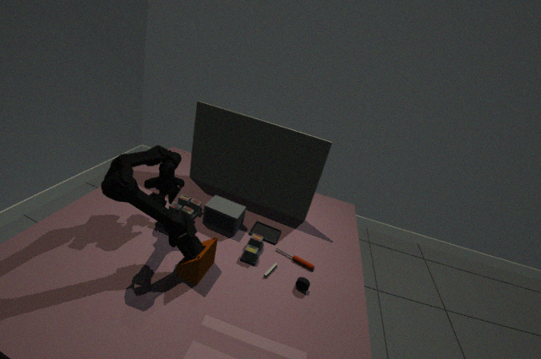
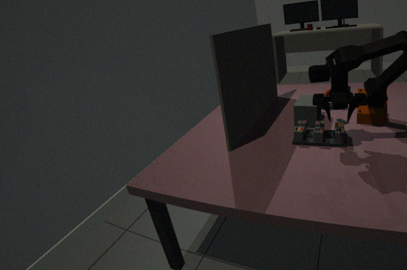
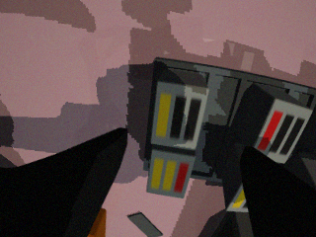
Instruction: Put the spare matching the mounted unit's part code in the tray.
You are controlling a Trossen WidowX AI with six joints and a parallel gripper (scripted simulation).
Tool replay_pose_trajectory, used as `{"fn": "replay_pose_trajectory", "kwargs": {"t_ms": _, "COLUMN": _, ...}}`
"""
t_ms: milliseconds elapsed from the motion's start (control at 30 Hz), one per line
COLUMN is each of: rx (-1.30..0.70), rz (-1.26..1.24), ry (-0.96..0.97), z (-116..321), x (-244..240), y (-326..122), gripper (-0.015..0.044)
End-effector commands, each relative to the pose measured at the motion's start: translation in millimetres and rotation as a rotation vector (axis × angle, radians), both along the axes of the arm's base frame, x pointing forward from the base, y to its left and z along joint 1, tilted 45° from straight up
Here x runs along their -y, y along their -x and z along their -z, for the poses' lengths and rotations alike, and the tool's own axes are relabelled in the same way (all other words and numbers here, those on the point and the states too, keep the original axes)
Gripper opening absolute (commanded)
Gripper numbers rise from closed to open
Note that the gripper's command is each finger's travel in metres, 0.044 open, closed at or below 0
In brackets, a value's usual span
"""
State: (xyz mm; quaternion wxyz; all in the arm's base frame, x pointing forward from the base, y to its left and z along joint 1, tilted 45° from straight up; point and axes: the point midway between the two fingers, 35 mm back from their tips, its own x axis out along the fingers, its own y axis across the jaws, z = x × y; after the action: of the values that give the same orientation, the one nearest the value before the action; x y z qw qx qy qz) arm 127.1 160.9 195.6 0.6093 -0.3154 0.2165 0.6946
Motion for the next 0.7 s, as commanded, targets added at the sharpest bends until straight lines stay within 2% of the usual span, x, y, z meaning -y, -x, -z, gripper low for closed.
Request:
{"fn": "replay_pose_trajectory", "kwargs": {"t_ms": 0, "rx": -0.006, "rz": 0.003, "ry": 0.008, "z": 7, "x": -3, "y": 0, "gripper": 0.0300}}
{"fn": "replay_pose_trajectory", "kwargs": {"t_ms": 667, "rx": -0.004, "rz": 0.002, "ry": 0.010, "z": 30, "x": -26, "y": 1, "gripper": 0.0300}}
